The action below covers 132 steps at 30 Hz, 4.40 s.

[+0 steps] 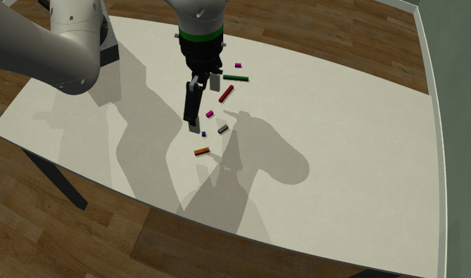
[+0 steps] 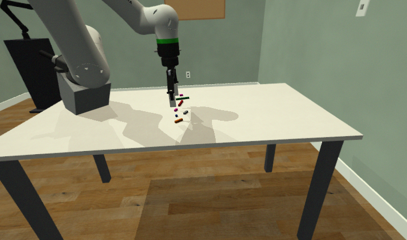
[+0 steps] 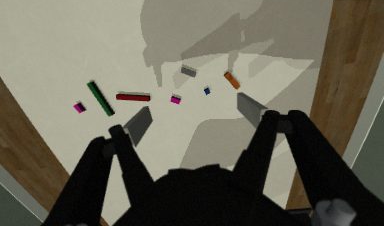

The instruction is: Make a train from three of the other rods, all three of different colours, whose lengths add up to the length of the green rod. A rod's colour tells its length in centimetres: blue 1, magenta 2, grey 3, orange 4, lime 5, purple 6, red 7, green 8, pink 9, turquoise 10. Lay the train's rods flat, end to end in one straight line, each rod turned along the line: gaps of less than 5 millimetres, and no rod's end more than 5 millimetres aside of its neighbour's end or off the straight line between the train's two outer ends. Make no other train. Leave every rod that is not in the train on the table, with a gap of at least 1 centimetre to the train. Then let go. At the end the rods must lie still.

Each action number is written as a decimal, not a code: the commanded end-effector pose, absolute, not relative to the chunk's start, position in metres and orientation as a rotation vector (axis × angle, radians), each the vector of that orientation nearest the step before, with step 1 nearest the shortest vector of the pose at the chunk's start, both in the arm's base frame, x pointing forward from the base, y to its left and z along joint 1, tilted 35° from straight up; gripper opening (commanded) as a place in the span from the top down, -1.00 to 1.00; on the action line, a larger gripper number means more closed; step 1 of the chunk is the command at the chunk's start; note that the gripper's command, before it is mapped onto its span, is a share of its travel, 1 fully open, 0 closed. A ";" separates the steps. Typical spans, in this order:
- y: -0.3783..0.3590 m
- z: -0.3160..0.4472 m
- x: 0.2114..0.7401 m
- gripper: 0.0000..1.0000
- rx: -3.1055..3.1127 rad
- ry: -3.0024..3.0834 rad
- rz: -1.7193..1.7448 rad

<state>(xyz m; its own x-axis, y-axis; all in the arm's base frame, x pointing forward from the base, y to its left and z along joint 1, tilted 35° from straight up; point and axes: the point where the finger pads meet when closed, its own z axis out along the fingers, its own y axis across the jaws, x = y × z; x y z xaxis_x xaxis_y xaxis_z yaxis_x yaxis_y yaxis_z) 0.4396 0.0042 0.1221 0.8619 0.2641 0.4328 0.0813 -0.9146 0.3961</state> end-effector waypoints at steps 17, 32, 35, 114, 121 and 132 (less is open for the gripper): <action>0.003 0.123 0.442 -1.00 2.671 0.259 0.690; 0.003 0.123 0.442 -1.00 2.671 0.259 0.690; 0.003 0.123 0.442 -1.00 2.671 0.259 0.690; 0.049 0.103 0.442 -1.00 2.137 1.414 0.345; 0.060 0.098 0.441 -1.00 1.942 1.646 0.254; 0.077 0.090 0.439 -1.00 1.608 1.952 0.112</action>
<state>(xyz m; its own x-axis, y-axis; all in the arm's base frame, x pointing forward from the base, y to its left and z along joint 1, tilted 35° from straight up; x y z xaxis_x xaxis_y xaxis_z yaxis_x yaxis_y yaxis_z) 0.4393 0.0711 0.0928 0.0332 0.9417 -0.3349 0.8641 0.1413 0.4831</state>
